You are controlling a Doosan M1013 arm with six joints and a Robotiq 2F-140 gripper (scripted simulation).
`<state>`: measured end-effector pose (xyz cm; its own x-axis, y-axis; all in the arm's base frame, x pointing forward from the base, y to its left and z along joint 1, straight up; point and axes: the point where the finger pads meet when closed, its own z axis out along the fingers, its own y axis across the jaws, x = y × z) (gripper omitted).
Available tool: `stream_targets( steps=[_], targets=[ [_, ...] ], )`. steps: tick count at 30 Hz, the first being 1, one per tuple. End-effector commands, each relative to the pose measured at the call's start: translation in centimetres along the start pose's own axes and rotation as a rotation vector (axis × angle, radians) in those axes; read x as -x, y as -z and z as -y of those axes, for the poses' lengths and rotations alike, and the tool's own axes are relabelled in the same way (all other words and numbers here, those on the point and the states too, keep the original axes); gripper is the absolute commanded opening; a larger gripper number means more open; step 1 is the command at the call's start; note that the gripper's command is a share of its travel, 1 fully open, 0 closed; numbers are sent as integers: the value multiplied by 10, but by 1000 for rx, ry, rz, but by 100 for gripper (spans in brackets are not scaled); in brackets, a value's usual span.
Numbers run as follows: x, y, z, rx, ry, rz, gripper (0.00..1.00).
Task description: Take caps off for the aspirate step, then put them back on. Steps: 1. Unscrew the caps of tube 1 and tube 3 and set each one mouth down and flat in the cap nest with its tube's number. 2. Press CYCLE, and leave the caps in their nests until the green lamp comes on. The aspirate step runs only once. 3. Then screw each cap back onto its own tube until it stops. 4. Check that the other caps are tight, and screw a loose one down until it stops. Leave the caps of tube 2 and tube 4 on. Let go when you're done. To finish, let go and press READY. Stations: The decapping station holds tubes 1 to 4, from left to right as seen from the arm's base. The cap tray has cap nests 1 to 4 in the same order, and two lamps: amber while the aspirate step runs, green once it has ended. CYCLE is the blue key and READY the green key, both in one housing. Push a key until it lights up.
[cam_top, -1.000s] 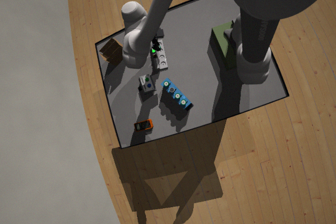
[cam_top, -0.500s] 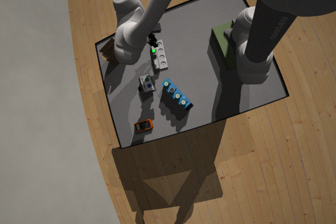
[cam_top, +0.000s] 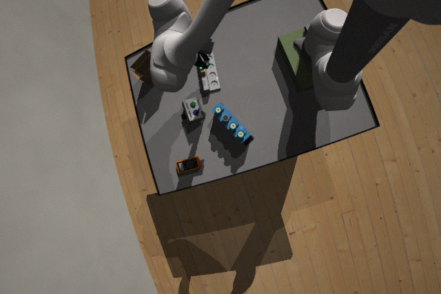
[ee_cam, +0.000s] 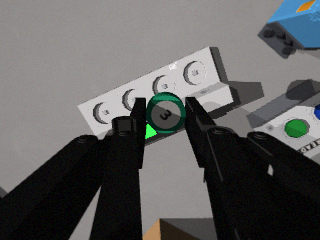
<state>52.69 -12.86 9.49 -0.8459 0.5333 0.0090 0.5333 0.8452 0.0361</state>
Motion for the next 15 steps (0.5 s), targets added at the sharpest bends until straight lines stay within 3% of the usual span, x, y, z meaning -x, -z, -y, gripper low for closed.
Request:
stream_targets(
  steps=[1,4,15],
  targets=[
    [-13,0,-25,-31,-277,14,30],
    [-18,-1,-33,-33,-294,15,30],
    [-64,-4,-112,-33,-294,15,30]
  ],
)
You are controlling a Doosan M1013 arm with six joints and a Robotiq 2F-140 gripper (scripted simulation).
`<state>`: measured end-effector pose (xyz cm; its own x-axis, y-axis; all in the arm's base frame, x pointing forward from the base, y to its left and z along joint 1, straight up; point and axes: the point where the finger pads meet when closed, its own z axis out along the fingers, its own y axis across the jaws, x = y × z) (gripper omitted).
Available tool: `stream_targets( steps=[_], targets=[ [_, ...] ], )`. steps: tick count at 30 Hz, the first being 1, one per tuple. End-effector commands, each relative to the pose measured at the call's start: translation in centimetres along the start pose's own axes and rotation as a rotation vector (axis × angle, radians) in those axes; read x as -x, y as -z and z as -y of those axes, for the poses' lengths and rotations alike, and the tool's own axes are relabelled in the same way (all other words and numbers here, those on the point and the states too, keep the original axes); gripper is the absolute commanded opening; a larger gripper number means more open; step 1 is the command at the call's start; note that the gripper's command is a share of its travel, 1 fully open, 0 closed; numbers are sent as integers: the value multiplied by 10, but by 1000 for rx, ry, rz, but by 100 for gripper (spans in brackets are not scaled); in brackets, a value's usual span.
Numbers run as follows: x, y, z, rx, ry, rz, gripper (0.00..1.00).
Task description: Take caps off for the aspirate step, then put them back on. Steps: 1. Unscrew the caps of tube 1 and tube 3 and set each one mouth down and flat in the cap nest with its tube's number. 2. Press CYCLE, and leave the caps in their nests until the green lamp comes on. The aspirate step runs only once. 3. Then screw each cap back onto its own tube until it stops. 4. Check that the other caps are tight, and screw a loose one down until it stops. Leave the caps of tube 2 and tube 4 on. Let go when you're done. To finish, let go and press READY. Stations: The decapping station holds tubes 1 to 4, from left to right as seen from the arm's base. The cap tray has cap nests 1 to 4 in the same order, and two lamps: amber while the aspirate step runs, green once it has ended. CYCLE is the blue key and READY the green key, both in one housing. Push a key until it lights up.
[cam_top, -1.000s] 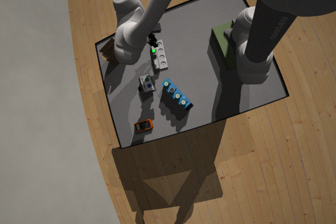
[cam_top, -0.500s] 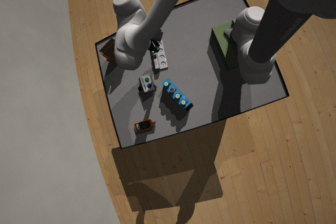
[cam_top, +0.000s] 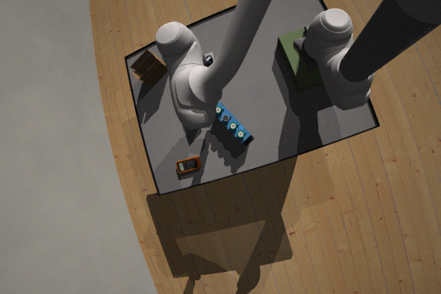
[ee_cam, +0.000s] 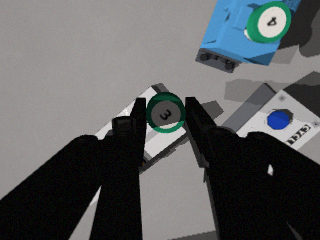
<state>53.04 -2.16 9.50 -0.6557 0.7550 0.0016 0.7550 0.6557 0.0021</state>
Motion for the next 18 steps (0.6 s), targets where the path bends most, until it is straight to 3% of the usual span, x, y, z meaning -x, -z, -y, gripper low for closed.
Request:
stream_targets(
  steps=[1,6,18],
  targets=[
    [-21,1,-21,-1,-1,2,30],
    [-40,1,-38,-1,-1,2,30],
    [-113,0,-106,0,-1,1,30]
  ],
)
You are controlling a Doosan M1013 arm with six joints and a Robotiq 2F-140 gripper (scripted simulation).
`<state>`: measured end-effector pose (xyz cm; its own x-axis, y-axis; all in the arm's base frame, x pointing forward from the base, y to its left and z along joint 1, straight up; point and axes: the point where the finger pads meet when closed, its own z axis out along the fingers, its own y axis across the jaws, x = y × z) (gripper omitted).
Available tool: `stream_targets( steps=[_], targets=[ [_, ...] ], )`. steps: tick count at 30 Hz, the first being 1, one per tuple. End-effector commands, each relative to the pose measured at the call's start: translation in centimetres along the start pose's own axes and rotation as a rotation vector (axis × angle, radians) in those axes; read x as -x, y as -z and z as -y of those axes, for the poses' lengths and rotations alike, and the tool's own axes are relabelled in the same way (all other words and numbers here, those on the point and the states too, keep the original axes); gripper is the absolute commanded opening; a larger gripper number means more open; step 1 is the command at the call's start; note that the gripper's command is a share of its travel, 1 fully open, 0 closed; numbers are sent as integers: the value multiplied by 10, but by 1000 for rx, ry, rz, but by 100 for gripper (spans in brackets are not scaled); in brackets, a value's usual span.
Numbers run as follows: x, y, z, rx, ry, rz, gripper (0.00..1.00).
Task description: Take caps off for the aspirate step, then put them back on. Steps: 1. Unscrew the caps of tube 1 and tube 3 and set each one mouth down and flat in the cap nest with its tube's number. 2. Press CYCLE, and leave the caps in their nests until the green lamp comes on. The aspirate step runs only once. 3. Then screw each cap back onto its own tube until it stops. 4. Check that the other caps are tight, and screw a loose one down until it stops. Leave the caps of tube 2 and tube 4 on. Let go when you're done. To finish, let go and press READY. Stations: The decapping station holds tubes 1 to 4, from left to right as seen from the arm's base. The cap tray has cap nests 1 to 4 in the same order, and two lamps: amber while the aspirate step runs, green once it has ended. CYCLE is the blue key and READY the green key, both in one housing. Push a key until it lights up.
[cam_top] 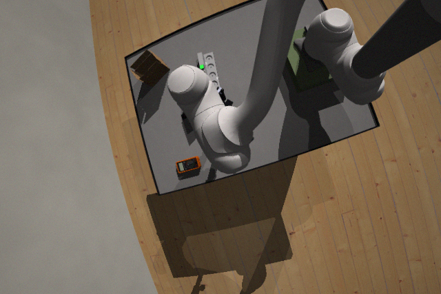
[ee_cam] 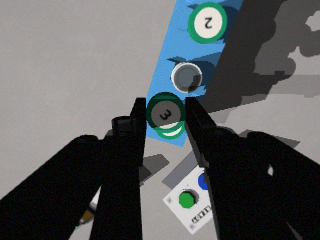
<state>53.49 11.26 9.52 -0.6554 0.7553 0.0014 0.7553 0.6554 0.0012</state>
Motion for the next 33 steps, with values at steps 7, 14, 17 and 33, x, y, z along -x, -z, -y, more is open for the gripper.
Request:
stream_targets(
  steps=[7,14,17,33],
  targets=[
    [-24,1,-24,0,-1,1,30],
    [-24,-17,-24,0,-1,1,30],
    [-24,-25,-24,0,-1,1,30],
    [-24,-28,-24,0,-1,1,30]
  ],
)
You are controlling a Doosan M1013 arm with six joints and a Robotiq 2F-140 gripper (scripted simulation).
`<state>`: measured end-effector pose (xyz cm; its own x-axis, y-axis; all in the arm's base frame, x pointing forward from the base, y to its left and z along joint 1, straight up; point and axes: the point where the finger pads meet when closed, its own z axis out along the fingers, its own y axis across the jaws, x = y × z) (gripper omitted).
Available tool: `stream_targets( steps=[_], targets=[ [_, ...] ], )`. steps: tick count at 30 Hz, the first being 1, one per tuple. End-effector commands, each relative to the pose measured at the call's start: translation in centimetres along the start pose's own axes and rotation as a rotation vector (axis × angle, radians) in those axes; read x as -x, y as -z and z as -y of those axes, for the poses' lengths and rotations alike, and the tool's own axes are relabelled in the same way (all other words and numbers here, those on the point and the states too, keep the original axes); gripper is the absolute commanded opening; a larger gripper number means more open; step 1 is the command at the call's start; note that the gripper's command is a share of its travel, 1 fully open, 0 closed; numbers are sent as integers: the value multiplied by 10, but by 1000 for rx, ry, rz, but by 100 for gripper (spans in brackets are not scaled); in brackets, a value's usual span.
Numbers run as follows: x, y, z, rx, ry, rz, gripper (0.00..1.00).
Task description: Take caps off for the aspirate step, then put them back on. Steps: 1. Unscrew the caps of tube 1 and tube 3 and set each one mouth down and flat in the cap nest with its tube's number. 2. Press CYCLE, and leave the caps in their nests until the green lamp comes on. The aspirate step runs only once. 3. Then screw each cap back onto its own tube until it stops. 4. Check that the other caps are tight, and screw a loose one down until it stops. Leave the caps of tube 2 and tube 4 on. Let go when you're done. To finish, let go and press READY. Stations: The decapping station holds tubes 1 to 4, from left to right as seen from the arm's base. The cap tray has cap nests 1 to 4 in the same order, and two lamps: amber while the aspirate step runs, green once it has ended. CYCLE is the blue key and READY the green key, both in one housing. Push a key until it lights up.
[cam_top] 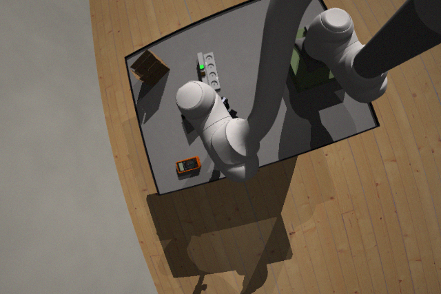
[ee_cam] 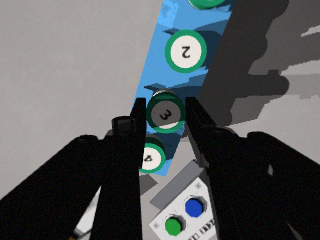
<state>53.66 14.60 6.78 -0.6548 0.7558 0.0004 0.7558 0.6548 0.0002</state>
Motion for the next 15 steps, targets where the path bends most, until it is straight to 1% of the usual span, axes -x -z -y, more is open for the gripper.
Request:
stream_targets(
  steps=[1,15],
  targets=[
    [0,-1,-1,1,0,0,30],
    [0,-6,-1,1,0,0,30]
  ],
)
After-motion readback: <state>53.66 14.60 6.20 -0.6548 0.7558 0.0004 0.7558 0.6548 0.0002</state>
